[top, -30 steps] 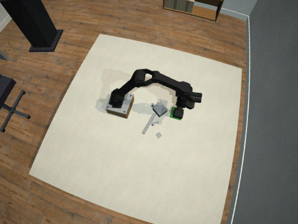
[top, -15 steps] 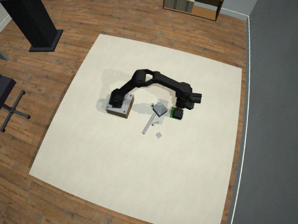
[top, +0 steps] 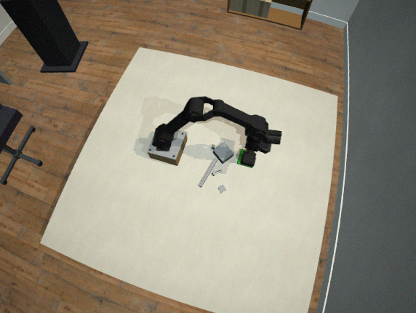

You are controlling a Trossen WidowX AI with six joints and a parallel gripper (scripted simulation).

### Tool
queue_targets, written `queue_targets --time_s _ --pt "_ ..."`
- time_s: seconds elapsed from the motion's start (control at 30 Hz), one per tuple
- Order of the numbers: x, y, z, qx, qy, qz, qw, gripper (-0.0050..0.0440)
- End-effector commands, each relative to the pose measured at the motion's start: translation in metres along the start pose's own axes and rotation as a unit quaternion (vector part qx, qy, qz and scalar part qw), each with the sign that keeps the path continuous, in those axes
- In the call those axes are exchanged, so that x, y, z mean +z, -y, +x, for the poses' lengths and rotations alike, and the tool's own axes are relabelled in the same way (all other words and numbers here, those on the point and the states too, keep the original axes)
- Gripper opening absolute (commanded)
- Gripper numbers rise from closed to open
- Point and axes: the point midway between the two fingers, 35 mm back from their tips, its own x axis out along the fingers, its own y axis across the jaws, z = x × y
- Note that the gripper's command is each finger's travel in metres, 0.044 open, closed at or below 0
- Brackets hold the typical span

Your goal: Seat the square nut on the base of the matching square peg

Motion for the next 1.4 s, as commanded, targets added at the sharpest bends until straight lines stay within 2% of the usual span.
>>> queue_targets --time_s 0.0,1.37 --pt "-0.0006 -0.0007 0.0013 0.002 -0.002 0.002 1.0 0.0" --pt "-0.0012 -0.0015 0.0056 0.002 -0.002 0.002 1.0 0.0"
